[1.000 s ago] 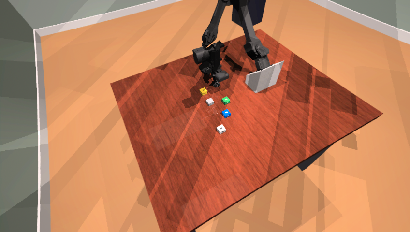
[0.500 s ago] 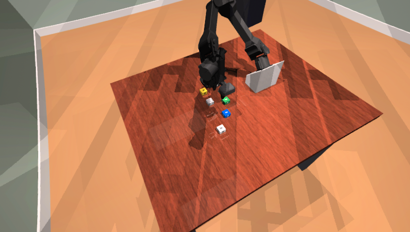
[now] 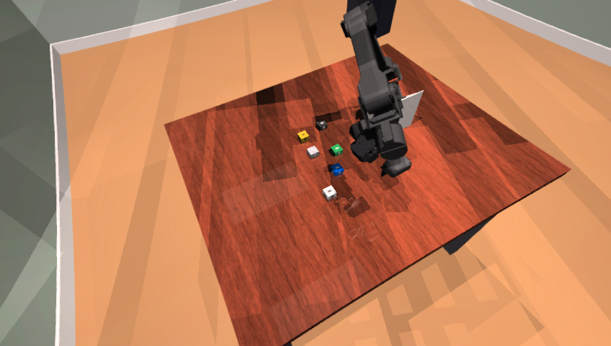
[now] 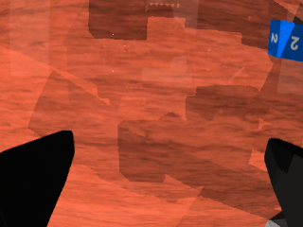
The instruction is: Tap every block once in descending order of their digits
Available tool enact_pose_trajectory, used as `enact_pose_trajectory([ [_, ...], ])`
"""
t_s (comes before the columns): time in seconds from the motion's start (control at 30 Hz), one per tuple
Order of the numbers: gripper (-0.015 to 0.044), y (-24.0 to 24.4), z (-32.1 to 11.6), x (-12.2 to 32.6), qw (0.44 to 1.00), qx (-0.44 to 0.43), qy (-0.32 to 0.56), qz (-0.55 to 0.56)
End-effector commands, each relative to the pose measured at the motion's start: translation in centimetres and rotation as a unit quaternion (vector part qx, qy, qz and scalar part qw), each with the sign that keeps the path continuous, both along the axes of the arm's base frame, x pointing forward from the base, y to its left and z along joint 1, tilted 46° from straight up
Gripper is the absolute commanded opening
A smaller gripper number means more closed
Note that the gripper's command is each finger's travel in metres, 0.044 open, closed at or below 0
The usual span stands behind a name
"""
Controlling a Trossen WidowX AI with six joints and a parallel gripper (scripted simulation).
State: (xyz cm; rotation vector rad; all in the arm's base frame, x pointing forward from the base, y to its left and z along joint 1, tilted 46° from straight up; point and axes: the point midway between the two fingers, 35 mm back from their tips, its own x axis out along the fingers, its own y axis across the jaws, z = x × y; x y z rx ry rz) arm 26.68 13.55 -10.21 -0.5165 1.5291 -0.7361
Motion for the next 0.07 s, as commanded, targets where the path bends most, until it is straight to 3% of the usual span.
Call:
enact_pose_trajectory([
  [0.0, 0.0400, 0.38, 0.09, 0.51, 1.000, 0.006, -0.011, -0.009],
  [0.03, 0.0400, 0.38, 0.09, 0.51, 1.000, 0.006, -0.011, -0.009],
])
